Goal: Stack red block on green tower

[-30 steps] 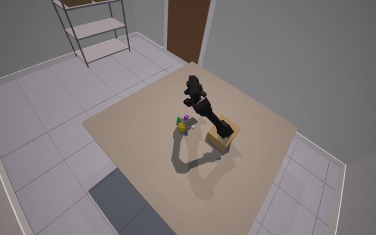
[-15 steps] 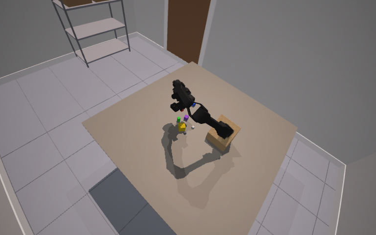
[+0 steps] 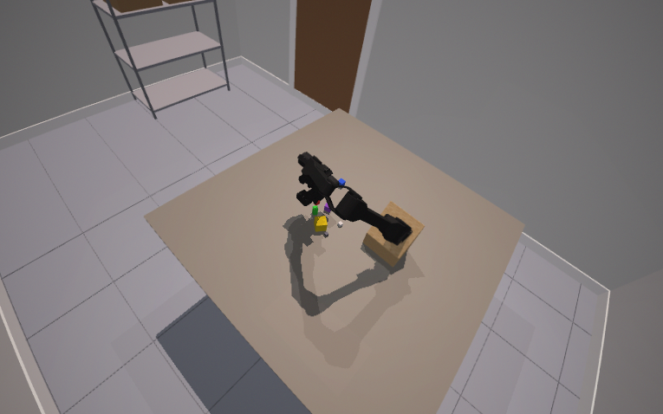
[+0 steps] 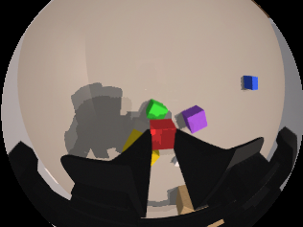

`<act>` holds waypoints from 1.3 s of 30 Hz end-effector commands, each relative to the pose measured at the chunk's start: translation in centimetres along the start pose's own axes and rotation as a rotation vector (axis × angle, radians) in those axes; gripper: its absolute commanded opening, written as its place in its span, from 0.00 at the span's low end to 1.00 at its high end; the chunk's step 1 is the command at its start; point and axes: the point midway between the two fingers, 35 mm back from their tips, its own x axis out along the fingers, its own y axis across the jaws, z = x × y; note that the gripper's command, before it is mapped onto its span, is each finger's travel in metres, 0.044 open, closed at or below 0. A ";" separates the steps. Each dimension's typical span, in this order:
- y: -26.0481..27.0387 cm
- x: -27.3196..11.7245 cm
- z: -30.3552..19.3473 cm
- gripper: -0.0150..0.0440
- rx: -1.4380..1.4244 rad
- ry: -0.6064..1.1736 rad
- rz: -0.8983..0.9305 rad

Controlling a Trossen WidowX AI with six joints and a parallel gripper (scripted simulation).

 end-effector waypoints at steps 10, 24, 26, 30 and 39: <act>0.0 3.6 0.1 0.25 0.004 -0.004 0.005; 0.0 3.6 0.1 0.25 0.004 -0.004 0.005; 0.0 3.6 0.1 0.25 0.004 -0.004 0.005; 0.0 3.6 0.1 0.25 0.004 -0.004 0.005; 0.0 3.6 0.1 0.25 0.004 -0.004 0.005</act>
